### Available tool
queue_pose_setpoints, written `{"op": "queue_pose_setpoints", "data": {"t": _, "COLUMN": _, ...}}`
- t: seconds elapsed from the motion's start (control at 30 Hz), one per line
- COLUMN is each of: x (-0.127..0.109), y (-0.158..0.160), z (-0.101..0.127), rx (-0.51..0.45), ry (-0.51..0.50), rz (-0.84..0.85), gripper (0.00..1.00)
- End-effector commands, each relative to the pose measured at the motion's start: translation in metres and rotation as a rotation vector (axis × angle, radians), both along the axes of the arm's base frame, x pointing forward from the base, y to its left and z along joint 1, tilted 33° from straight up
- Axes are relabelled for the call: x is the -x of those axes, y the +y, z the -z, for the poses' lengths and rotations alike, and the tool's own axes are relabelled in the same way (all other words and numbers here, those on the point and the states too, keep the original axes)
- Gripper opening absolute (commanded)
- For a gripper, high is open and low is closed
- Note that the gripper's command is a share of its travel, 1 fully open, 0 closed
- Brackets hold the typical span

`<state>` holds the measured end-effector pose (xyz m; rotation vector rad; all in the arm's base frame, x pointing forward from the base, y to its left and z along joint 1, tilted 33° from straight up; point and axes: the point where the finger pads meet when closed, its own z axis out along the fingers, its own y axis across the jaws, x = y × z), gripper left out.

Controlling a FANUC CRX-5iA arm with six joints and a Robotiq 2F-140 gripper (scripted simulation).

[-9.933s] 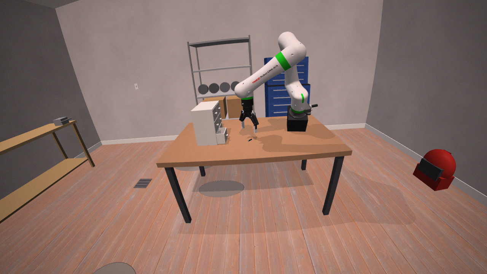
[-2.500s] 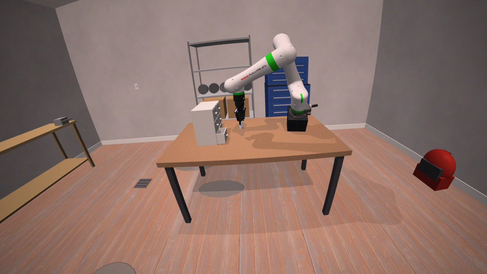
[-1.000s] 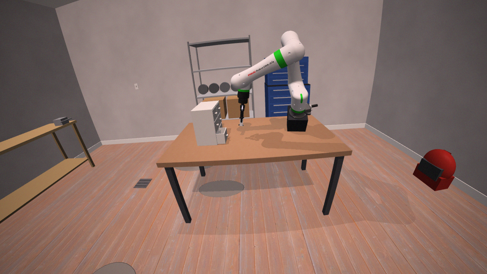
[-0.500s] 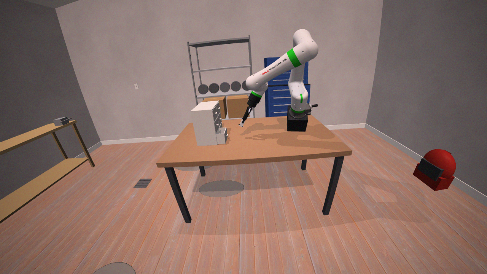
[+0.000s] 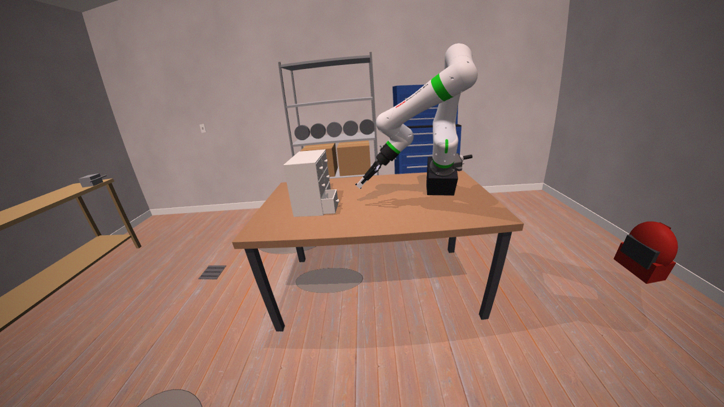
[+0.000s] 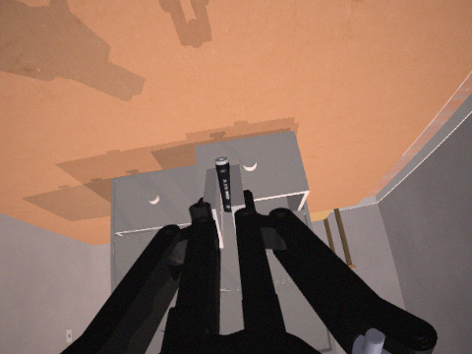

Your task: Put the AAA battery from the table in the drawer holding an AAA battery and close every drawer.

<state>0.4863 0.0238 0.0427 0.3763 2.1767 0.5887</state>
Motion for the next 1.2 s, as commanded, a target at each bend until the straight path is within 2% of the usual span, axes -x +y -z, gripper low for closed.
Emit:
{"op": "queue_pose_setpoints", "data": {"t": 0.0, "x": 0.0005, "y": 0.002, "z": -0.0004, "rx": 0.003, "ry": -0.063, "rz": 0.037, "gripper": 0.03}}
{"op": "queue_pose_setpoints", "data": {"t": 0.43, "x": 0.0039, "y": 0.0042, "z": 0.0022, "rx": 0.015, "ry": -0.225, "rz": 0.138, "gripper": 0.03}}
{"op": "queue_pose_setpoints", "data": {"t": 0.87, "x": 0.006, "y": 0.0058, "z": 0.0038, "rx": 0.022, "ry": -0.327, "rz": 0.201, "gripper": 0.03}}
{"op": "queue_pose_setpoints", "data": {"t": 1.17, "x": 0.0066, "y": 0.0061, "z": 0.0042, "rx": 0.024, "ry": -0.36, "rz": 0.222, "gripper": 0.03}}
